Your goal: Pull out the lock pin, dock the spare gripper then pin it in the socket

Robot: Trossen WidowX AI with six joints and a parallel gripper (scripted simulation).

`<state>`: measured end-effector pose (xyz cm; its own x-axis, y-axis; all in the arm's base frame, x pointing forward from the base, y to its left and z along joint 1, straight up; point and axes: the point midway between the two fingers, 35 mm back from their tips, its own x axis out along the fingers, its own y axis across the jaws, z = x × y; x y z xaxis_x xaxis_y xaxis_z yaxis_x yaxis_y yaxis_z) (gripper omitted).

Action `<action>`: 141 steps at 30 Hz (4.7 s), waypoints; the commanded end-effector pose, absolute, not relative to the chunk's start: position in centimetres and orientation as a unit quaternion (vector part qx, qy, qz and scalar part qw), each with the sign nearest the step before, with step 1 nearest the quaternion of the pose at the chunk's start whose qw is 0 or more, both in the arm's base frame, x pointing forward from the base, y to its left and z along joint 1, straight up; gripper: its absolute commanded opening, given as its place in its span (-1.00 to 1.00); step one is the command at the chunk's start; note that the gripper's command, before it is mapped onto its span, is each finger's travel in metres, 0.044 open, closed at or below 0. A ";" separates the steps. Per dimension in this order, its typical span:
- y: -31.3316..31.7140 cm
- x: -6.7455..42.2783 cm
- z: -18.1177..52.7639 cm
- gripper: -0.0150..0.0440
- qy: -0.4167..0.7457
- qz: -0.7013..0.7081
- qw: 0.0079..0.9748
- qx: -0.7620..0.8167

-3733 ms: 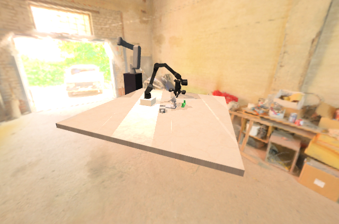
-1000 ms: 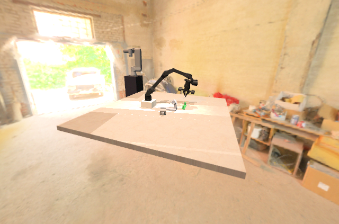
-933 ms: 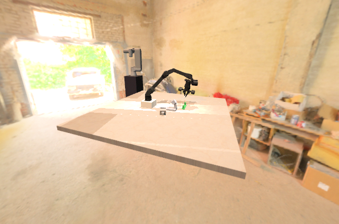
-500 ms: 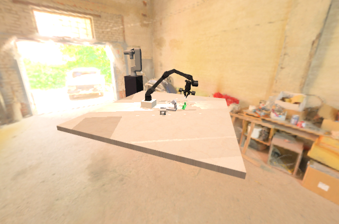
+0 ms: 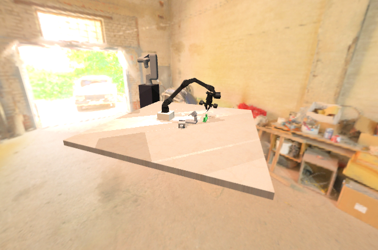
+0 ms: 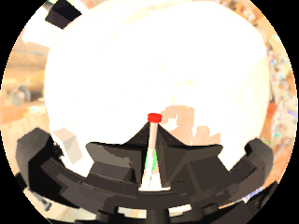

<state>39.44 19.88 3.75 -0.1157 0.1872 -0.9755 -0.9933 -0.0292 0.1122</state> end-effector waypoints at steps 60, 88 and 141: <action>19.5 38.4 2.5 0.19 0.488 0.582 0.498 -0.418; 18.8 36.9 5.7 0.19 0.520 0.591 0.468 -0.401; 12.9 40.5 4.8 0.12 0.277 0.701 0.435 -0.492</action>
